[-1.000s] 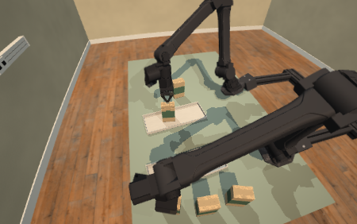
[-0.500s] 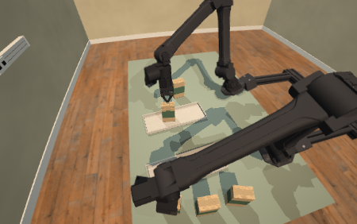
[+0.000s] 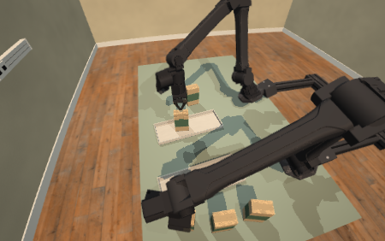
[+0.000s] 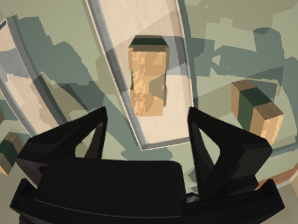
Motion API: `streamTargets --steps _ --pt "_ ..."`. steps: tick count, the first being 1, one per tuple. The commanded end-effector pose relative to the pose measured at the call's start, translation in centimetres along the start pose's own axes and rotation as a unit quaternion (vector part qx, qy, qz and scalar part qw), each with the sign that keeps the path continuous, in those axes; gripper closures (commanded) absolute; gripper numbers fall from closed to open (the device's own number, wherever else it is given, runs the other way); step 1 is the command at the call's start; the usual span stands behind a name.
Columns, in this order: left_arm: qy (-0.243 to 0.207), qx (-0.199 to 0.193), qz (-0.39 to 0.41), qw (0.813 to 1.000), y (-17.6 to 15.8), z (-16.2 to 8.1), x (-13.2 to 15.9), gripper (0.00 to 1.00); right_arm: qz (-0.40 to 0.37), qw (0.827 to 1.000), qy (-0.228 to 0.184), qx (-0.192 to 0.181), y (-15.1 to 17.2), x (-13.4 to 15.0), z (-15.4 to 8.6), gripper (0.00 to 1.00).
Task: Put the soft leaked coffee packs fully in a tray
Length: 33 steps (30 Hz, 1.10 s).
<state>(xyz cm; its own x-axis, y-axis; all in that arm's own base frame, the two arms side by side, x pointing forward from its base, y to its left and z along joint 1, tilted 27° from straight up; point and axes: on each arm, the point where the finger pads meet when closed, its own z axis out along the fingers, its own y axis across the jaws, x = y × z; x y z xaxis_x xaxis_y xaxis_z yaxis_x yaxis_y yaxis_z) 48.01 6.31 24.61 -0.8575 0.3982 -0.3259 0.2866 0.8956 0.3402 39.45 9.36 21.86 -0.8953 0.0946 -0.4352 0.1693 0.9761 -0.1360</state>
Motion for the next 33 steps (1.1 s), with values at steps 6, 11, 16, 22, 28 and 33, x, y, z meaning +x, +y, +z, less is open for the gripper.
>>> streamTargets --steps 6,11,16,22,28,33 --pt "0.01 0.004 0.003 1.0 0.3 2.3 0.4 0.24 0.006 1.0 -0.013 -0.006 0.1 -1.1 -1.1 0.24" --pt "0.01 0.004 0.003 1.0 0.3 3.0 0.4 0.24 0.006 1.0 -0.013 -0.006 0.1 -1.1 -1.1 0.24" --pt "0.01 0.004 0.003 1.0 0.3 3.6 0.4 0.24 0.006 1.0 -0.013 -0.006 0.1 -1.1 -1.1 0.24" --pt "0.01 0.004 0.003 1.0 0.2 4.2 0.4 0.24 0.006 1.0 -0.013 -0.006 0.1 -1.1 -1.1 0.24" --pt "0.01 0.004 0.003 1.0 0.2 5.0 0.4 0.24 0.006 1.0 -0.013 -0.006 0.1 -1.1 -1.1 0.24" --pt "0.01 0.004 0.003 1.0 0.2 5.6 0.4 0.24 0.006 1.0 -0.013 -0.006 0.1 -1.1 -1.1 0.24"
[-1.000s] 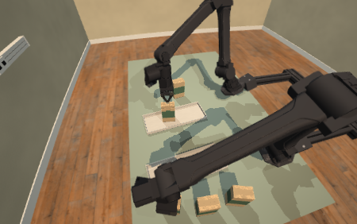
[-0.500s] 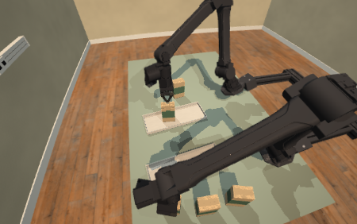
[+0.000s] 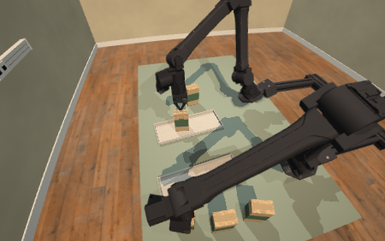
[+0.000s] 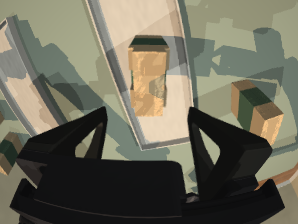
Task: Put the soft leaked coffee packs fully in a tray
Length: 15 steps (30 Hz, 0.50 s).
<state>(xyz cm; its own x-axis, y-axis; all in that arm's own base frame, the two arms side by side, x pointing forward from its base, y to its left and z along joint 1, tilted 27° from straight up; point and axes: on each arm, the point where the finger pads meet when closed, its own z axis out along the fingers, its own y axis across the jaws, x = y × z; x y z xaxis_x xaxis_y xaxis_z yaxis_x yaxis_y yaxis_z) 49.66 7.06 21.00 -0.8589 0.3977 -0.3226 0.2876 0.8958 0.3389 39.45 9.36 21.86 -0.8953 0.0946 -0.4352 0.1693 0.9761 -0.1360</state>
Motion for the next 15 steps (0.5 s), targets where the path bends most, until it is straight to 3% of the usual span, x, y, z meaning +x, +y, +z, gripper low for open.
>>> streamTargets --steps 1,15 --pt "0.008 0.003 0.003 1.0 0.31 1.61 0.39 0.24 0.006 1.0 -0.013 -0.006 0.07 -1.09 -1.12 0.24" --pt "0.003 0.0 0.003 1.0 0.68 1.02 -0.31 0.24 0.006 1.0 -0.013 -0.006 0.07 -1.09 -1.12 0.24"
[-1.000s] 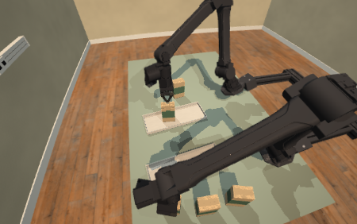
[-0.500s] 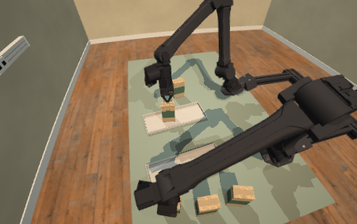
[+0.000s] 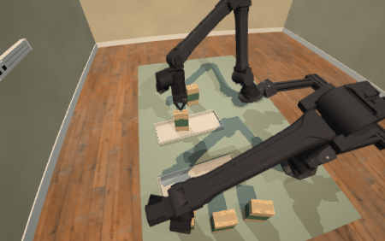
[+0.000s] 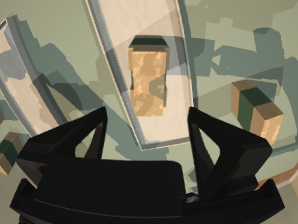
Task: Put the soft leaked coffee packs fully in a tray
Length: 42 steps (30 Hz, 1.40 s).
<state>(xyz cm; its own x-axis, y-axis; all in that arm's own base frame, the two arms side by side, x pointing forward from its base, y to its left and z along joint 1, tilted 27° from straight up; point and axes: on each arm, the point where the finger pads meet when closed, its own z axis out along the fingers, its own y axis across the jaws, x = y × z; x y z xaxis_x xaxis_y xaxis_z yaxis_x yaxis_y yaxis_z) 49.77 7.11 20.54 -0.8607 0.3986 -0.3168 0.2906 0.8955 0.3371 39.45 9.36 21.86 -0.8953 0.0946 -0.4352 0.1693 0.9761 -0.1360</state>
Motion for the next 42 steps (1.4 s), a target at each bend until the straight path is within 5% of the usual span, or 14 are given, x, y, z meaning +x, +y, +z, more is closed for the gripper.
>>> streamTargets --steps 1,23,24,42 --pt "0.0 -0.001 0.002 1.0 0.76 0.55 -0.39 0.24 0.006 1.0 -0.013 -0.006 0.07 -1.09 -1.12 0.24" --pt "0.0 -0.001 0.002 1.0 0.76 0.55 -0.39 0.24 0.006 1.0 -0.013 -0.006 0.07 -1.09 -1.12 0.24" --pt "0.0 -0.001 0.002 1.0 0.76 0.55 -0.39 0.77 0.006 1.0 -0.013 -0.006 0.07 -1.09 -1.12 0.24" --pt "0.001 -0.001 0.001 1.0 0.74 0.55 -0.32 0.77 0.006 1.0 -0.013 -0.006 0.07 -1.09 -1.12 0.24"
